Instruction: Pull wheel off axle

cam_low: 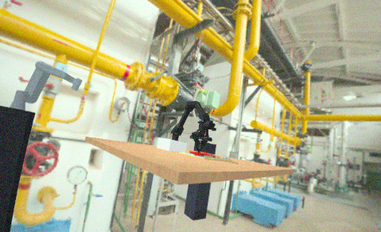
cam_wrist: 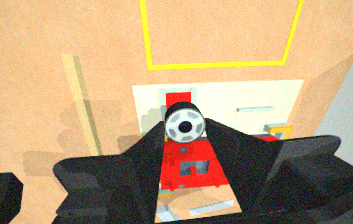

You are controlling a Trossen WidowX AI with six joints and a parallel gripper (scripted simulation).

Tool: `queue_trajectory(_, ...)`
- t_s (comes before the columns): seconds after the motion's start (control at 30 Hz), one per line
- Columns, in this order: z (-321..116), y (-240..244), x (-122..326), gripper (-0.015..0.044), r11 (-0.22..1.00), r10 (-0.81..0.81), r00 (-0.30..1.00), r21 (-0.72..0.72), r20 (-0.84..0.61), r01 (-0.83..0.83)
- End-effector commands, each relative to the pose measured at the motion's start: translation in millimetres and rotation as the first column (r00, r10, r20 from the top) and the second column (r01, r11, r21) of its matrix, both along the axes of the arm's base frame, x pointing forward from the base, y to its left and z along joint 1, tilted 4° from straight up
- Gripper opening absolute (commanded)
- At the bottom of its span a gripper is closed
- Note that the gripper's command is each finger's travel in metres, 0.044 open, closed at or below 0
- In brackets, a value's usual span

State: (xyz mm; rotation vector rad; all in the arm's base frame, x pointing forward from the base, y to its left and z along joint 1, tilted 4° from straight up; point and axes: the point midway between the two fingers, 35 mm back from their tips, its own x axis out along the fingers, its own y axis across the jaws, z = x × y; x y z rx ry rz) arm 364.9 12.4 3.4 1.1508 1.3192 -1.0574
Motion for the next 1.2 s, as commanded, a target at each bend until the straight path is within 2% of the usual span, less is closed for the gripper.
queue_trajectory(0.0,2,0,0,0.0,1.0,0.001,1.0,-0.001,0.001,-0.001)
queue_trajectory(1.17,14,-1,0,0.0,1.0,0.0,1.0,-0.002,0.003,0.0)
